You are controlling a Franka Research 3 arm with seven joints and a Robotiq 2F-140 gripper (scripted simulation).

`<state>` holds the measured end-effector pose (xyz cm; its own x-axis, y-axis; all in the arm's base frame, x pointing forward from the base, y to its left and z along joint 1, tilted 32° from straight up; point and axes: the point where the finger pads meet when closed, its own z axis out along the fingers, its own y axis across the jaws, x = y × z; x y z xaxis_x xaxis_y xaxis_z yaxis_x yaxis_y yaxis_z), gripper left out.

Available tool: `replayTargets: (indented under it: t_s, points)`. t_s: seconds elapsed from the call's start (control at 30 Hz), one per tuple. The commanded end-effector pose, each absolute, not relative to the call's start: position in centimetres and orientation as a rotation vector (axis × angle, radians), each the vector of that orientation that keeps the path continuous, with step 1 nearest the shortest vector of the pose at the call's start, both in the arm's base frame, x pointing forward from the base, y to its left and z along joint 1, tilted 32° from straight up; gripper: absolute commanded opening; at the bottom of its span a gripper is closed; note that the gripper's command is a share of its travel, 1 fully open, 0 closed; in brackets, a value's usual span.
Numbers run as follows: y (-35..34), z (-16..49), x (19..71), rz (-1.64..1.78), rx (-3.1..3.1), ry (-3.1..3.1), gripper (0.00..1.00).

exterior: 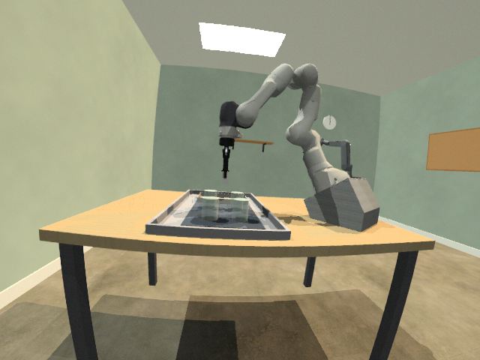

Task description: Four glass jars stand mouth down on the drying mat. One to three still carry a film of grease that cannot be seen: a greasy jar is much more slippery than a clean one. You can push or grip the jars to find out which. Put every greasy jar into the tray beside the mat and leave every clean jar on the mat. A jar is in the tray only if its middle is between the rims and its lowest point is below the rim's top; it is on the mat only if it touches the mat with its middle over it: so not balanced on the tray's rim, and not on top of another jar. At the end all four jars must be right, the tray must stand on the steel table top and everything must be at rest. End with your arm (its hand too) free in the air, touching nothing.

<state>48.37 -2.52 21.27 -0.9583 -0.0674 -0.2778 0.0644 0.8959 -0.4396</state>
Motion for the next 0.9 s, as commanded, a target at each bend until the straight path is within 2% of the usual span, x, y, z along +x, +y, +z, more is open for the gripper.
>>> replayTargets:
  t_s: [0.0,0.27,0.87]
  points:
    - [-3.2,20.3,49.4,-0.667,-0.054,2.76,0.0]
    - [-4.8,17.0,50.5,-0.667,-0.054,2.76,0.0]
    - [-4.8,17.0,50.5,-0.667,-0.054,2.76,0.0]
